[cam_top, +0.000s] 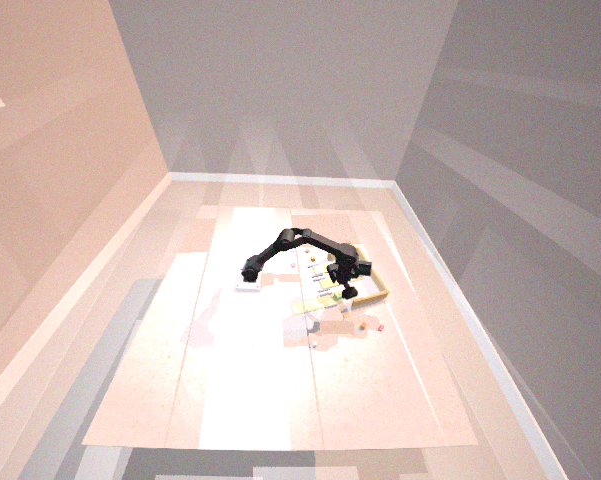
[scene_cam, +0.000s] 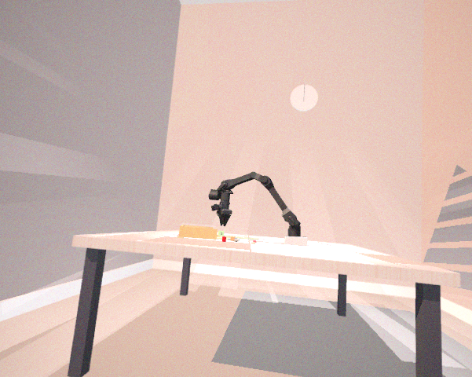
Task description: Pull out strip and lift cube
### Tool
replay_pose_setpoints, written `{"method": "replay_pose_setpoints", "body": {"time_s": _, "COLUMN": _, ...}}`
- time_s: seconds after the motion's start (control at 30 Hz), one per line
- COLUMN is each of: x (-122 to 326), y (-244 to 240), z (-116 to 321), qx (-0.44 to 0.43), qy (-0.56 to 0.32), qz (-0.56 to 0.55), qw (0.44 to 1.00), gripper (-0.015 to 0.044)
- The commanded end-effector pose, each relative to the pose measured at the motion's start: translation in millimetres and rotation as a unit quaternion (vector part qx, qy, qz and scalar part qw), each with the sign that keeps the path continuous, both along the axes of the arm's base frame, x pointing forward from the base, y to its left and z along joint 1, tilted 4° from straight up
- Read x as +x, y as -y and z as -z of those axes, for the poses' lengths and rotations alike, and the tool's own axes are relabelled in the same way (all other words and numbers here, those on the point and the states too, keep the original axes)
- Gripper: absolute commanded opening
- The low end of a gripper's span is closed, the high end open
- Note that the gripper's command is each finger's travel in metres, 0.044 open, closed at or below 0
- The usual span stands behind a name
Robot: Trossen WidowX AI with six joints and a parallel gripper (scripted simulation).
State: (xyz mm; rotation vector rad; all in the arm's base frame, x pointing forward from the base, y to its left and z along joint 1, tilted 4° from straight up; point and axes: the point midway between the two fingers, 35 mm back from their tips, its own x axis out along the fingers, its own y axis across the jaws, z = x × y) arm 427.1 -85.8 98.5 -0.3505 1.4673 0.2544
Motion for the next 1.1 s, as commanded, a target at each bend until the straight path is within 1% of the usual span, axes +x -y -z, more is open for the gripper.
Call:
{"method": "replay_pose_setpoints", "body": {"time_s": 0.0, "x": 5.6, "y": -0.9, "z": 0.4, "qx": -0.001, "qy": -0.001, "qz": 0.003, "qw": 1.0, "gripper": 0.0388}}
{"method": "replay_pose_setpoints", "body": {"time_s": 0.17, "x": 6.8, "y": -0.5, "z": 7.8, "qx": -0.001, "qy": -0.001, "qz": 0.003, "qw": 1.0, "gripper": 0.0256}}
{"method": "replay_pose_setpoints", "body": {"time_s": 0.2, "x": 7.0, "y": -0.4, "z": 9.4, "qx": -0.001, "qy": -0.001, "qz": 0.003, "qw": 1.0, "gripper": 0.025}}
{"method": "replay_pose_setpoints", "body": {"time_s": 1.07, "x": 10.8, "y": 1.6, "z": 51.6, "qx": -0.001, "qy": -0.001, "qz": 0.003, "qw": 1.0, "gripper": 0.025}}
